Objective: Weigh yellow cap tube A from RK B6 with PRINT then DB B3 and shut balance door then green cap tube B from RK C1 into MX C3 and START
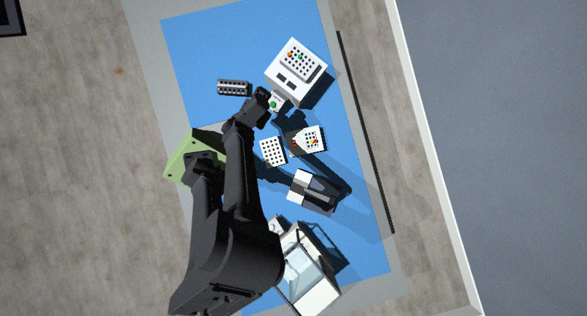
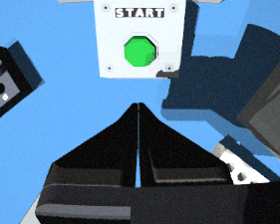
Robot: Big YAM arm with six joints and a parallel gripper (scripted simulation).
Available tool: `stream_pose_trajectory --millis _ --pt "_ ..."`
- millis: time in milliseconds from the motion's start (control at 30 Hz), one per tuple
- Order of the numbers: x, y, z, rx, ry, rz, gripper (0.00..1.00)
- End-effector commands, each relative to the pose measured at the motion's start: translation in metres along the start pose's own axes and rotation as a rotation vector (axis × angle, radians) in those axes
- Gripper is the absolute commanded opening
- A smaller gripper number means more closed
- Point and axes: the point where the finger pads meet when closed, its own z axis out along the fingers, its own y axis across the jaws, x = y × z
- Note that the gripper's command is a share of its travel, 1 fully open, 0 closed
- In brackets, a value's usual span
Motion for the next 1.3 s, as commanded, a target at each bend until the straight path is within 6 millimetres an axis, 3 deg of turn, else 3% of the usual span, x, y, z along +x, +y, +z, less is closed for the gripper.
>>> stream_pose_trajectory --millis 0,933,1267 --pt "-0.016 -0.006 0.011 0.014 -0.032 0.008 0.0" --pt "-0.01 -0.006 0.054 0.014 -0.023 0.003 0.0" --pt "-0.009 -0.007 0.056 0.016 -0.026 0.004 0.0"
